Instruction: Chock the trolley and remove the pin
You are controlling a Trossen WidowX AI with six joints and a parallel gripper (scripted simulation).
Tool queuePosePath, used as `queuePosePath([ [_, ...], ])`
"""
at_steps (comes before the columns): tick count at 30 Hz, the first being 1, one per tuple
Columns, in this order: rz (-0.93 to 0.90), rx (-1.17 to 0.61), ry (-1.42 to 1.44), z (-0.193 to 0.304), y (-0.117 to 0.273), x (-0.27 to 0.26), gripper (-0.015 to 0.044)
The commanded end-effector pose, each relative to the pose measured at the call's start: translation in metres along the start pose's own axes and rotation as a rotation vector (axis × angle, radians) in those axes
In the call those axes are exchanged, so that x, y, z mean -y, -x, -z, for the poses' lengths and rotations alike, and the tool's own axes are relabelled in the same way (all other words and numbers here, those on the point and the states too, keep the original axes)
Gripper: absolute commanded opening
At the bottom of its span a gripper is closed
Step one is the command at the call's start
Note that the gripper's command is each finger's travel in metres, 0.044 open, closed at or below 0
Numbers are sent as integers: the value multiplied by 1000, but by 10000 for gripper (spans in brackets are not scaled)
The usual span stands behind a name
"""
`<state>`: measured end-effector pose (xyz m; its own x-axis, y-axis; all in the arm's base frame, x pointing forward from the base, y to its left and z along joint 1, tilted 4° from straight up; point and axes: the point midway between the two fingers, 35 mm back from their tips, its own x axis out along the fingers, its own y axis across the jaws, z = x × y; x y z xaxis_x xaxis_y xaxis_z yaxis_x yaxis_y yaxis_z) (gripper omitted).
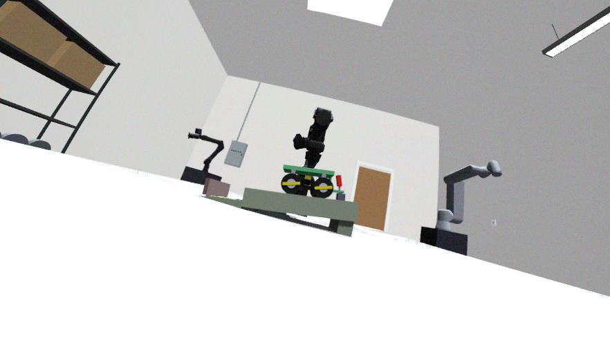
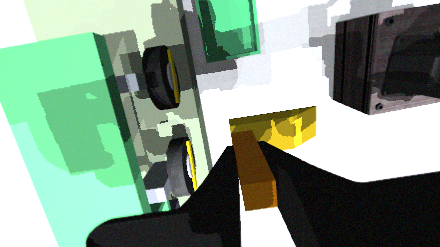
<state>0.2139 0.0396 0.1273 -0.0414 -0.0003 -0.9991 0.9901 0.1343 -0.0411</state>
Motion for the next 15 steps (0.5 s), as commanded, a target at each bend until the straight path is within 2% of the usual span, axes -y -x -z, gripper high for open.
queuePosePath([
  [1, 1, 7, 5, -13, -1, -3, 0],
  [15, 0, 12, 5, -65, -5, -12, 0],
])
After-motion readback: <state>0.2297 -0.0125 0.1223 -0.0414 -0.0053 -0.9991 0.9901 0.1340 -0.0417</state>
